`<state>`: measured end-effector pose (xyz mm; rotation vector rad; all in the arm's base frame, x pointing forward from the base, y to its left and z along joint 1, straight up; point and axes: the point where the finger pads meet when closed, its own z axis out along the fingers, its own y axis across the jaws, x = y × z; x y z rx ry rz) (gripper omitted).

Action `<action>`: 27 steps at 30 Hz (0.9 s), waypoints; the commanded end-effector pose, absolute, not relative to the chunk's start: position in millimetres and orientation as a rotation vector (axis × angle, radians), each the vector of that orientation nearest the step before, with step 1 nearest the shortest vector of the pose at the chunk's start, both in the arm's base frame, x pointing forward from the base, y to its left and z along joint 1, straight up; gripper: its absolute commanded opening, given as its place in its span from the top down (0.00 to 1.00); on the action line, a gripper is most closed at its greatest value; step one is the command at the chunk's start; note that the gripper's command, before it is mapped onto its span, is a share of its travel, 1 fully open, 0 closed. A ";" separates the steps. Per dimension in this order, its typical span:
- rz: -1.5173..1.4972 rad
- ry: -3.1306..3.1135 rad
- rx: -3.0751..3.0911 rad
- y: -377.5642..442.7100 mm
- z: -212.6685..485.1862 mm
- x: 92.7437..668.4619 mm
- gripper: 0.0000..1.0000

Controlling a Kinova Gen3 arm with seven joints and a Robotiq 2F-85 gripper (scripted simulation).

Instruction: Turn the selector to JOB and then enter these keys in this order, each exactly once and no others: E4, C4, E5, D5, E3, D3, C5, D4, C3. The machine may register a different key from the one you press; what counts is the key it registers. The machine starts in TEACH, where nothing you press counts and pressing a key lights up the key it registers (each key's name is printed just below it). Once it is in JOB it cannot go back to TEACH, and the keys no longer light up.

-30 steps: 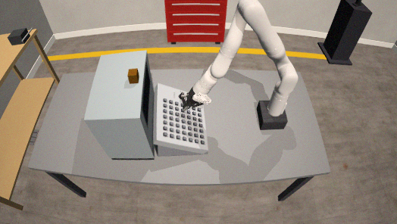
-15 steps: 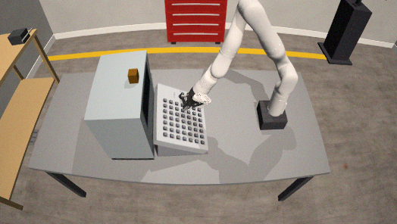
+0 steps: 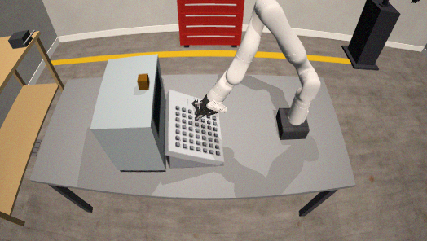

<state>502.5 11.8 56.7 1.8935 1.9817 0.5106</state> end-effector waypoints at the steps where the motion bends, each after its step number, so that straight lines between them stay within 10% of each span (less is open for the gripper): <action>1: 0.516 1.983 1.883 12.4 56.6 506.2 0.90; 27: 0.514 1.985 1.885 12.7 50.3 508.1 0.90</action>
